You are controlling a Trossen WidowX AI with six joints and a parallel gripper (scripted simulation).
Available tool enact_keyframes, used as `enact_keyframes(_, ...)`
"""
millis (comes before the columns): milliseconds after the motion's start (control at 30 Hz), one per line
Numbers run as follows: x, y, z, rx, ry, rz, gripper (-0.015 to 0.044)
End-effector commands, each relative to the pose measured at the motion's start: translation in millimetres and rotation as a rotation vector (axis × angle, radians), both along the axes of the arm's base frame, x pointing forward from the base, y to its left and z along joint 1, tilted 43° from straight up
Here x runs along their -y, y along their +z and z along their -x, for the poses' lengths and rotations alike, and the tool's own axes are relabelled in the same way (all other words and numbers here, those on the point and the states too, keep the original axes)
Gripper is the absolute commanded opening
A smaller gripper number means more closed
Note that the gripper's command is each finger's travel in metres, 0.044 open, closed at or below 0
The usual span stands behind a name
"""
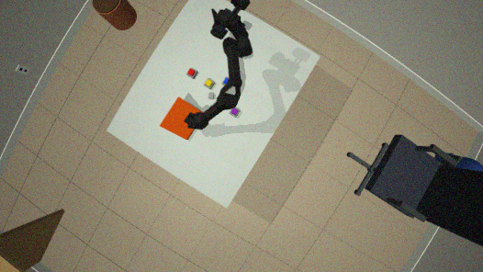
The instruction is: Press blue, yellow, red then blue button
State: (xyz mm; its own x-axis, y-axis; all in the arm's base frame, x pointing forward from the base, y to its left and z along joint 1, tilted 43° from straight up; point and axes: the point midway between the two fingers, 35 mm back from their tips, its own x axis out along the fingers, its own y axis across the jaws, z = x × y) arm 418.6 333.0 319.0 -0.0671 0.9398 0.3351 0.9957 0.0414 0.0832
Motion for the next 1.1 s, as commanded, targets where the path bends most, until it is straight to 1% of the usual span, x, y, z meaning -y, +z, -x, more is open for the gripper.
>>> enact_keyframes(0, -0.3, -0.1, -1.9, -0.030, -0.001, 0.001, 0.0400)
enact_keyframes(33, -1.1, -0.7, -7.8, -0.121, -0.004, 0.002, 0.0400)
enact_keyframes(67, -2.3, -2.7, -17.6, -0.272, -0.011, 0.003, 0.0400)
enact_keyframes(167, -3.5, -20.6, -52.2, -0.821, -0.057, -0.017, 0.0400)
enact_keyframes(333, 9.6, -81.1, -90.9, -1.662, -0.223, -0.156, 0.0400)
enact_keyframes(533, 22.3, -113.8, -96.4, -1.977, -0.336, -0.267, 0.0400)
enact_keyframes(733, 40.8, -149.7, -93.6, -2.270, -0.490, -0.426, 0.0400)
enact_keyframes(900, 61.5, -180.3, -83.8, -2.482, -0.656, -0.607, 0.0400)
enact_keyframes(1067, 86.9, -208.8, -66.6, -2.639, -0.858, -0.837, 0.0400)
